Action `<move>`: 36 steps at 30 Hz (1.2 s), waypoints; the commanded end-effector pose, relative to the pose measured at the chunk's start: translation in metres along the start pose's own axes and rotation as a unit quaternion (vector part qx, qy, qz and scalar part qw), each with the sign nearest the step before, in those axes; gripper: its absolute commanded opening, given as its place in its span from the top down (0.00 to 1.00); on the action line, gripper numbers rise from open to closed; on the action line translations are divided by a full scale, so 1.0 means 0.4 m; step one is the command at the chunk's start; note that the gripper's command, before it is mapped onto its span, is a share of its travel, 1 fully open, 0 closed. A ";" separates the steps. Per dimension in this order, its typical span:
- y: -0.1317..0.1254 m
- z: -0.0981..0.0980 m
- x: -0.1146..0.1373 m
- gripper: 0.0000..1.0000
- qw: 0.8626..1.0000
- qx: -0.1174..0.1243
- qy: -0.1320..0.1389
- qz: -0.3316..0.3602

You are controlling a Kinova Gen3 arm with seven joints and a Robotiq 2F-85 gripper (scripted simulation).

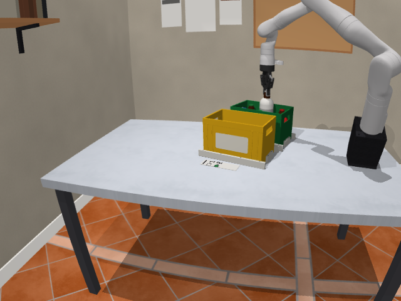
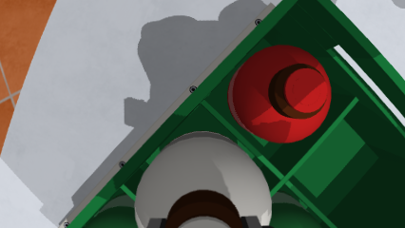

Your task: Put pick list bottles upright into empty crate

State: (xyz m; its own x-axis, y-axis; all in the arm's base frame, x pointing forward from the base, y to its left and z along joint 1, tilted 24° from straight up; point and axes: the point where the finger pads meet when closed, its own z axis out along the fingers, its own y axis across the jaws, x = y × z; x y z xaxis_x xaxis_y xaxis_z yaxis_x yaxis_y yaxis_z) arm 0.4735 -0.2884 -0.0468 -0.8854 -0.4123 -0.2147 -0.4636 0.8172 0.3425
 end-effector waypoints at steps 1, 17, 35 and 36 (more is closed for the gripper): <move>-0.002 -0.005 -0.001 0.90 1.000 0.001 0.000 0.000; -0.002 -0.068 0.000 0.90 1.000 0.001 0.000 0.000; -0.001 -0.130 0.000 0.90 1.000 0.001 0.000 0.000; -0.001 -0.134 0.000 0.90 1.000 0.001 0.000 0.000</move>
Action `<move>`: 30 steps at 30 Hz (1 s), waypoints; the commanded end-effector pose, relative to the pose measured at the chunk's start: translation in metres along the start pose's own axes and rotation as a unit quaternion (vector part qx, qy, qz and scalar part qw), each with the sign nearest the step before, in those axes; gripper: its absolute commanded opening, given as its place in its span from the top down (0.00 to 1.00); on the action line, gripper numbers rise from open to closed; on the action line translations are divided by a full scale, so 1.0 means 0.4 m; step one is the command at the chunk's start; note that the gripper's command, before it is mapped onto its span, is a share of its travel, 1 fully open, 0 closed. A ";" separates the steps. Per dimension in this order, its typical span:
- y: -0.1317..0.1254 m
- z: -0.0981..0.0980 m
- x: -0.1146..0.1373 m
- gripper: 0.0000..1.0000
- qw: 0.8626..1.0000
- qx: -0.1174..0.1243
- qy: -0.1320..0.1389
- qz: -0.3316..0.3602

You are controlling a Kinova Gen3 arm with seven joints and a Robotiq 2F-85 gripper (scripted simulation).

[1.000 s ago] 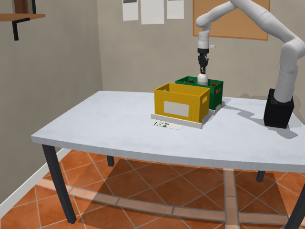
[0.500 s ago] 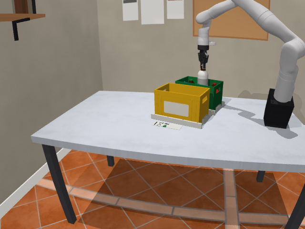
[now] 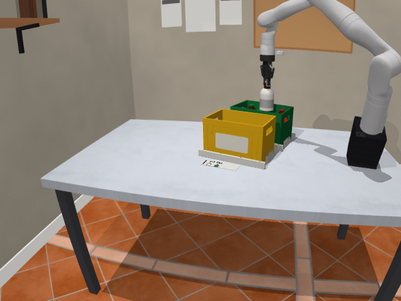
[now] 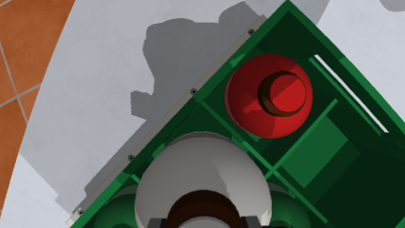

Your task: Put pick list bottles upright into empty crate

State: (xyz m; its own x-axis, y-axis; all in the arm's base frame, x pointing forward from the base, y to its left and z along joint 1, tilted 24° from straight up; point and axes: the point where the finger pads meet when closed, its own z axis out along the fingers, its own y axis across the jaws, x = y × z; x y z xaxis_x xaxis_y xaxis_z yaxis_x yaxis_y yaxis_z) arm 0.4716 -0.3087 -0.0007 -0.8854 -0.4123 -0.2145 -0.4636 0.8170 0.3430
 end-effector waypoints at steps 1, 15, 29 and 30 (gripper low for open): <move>-0.002 -0.012 -0.001 0.90 1.000 0.002 -0.001 0.000; -0.002 -0.066 0.000 0.90 1.000 0.002 -0.001 0.000; -0.002 -0.110 0.000 0.90 1.000 0.002 -0.001 0.000; -0.002 -0.110 0.000 0.90 1.000 0.002 -0.001 0.000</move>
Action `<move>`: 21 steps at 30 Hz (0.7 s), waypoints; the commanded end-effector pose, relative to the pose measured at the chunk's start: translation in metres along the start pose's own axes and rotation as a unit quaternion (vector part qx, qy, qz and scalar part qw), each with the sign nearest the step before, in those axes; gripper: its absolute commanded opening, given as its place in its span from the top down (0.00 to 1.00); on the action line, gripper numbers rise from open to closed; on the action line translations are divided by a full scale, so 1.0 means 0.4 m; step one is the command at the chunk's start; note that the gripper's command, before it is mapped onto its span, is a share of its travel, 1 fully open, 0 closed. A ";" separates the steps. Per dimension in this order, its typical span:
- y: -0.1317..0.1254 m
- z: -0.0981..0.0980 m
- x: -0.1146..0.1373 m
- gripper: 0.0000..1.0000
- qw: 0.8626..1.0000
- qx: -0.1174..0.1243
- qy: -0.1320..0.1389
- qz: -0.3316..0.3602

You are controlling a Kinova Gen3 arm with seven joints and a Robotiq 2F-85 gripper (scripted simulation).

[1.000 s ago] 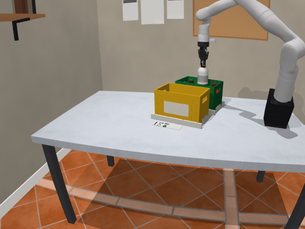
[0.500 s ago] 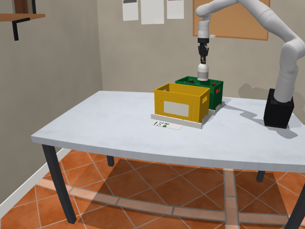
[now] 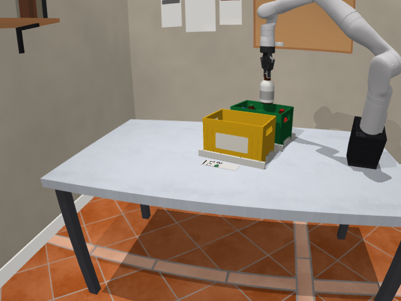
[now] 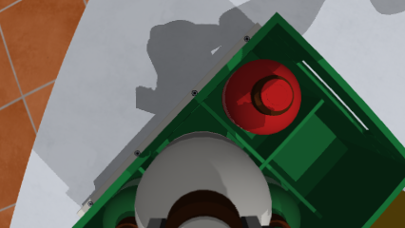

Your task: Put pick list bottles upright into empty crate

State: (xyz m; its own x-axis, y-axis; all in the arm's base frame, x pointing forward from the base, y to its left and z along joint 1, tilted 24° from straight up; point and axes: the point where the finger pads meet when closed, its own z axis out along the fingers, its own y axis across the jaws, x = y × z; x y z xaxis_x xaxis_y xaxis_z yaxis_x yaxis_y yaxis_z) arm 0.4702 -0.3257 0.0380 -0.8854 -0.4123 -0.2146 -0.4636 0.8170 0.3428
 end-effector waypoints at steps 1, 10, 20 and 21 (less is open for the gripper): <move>-0.001 -0.004 0.000 0.90 1.000 0.001 0.000 0.000; 0.021 -0.004 -0.011 0.90 1.000 0.001 0.000 0.000; 0.057 -0.004 -0.028 0.90 1.000 0.001 0.000 0.000; 0.062 -0.004 -0.030 0.90 1.000 0.001 0.000 0.000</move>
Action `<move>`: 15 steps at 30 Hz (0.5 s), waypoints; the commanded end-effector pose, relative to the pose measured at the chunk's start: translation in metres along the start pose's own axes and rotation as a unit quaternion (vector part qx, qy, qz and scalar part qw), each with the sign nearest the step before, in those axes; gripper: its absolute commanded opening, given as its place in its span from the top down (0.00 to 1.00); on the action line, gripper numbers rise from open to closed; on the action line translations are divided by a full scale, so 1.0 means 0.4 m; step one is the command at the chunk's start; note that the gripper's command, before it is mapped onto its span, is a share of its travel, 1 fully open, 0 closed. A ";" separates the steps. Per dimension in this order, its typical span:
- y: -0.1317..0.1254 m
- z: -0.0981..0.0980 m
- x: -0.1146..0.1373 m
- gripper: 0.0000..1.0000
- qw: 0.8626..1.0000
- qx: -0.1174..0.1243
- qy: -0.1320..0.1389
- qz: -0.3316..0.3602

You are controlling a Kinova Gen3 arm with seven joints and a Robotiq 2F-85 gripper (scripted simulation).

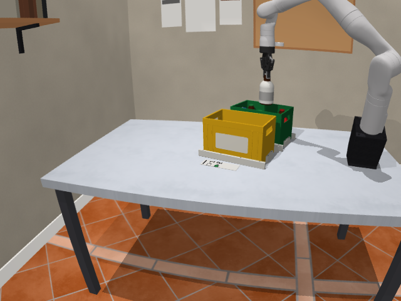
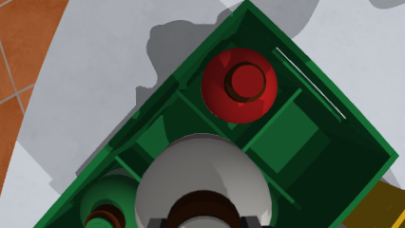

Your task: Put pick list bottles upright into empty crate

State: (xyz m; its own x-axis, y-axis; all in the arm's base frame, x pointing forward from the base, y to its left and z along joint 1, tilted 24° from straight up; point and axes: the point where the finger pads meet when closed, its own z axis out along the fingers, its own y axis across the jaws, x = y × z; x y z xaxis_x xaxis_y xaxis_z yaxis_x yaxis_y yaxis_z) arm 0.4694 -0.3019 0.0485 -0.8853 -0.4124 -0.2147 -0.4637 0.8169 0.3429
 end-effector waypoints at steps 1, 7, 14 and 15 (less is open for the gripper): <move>0.008 -0.004 -0.004 0.90 1.000 0.001 0.000 0.000; 0.035 -0.004 -0.017 0.90 1.000 0.001 0.000 0.000; 0.066 -0.004 -0.032 0.90 1.000 0.001 0.000 0.000; 0.066 -0.004 -0.032 0.90 1.000 0.001 0.000 0.000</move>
State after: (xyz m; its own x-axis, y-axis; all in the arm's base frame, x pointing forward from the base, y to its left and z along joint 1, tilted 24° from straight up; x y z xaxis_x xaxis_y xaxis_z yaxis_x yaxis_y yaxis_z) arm 0.4683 -0.2756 0.0601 -0.8853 -0.4125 -0.2147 -0.4638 0.8169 0.3429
